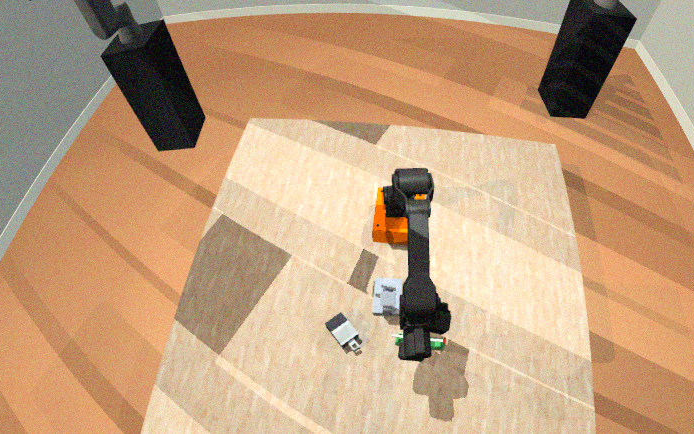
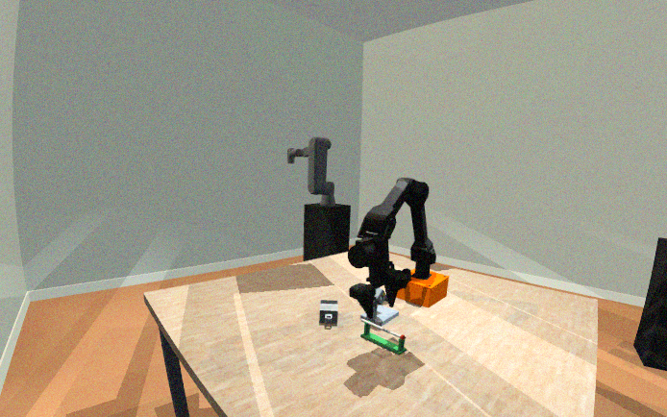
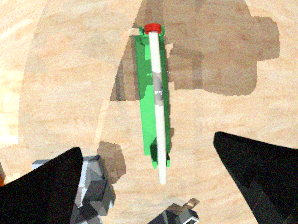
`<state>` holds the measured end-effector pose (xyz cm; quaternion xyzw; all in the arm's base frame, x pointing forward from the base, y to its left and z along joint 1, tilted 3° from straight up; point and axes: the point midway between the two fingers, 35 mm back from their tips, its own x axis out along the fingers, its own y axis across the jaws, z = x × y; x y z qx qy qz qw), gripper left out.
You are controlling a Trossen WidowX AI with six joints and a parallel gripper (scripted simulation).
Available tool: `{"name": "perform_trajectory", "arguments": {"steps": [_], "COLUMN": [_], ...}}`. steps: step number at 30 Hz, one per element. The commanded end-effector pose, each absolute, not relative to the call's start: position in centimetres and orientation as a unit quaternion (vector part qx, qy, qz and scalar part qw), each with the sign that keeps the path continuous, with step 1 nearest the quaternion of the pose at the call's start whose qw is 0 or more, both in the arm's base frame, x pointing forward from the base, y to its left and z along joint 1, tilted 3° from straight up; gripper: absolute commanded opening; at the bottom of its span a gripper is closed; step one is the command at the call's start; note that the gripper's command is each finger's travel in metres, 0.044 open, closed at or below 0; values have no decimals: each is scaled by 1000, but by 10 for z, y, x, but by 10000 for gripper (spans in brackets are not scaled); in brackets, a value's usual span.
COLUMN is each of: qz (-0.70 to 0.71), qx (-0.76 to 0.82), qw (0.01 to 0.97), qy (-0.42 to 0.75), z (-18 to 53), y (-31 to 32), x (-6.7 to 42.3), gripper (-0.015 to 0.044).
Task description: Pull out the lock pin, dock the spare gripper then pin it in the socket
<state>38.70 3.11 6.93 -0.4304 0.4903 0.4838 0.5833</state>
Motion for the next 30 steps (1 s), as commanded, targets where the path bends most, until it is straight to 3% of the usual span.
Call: {"name": "perform_trajectory", "arguments": {"steps": [1,13,26,30], "qz": [484,486,486,452], "qx": [-431,-427,-428,-376], "qw": [584,581,581,641], "qy": [490,494,493,494], "z": [80,91,149,133], "y": [31,31,30,-6], "x": [386,384,379,387], "gripper": [440,440,440,440]}}
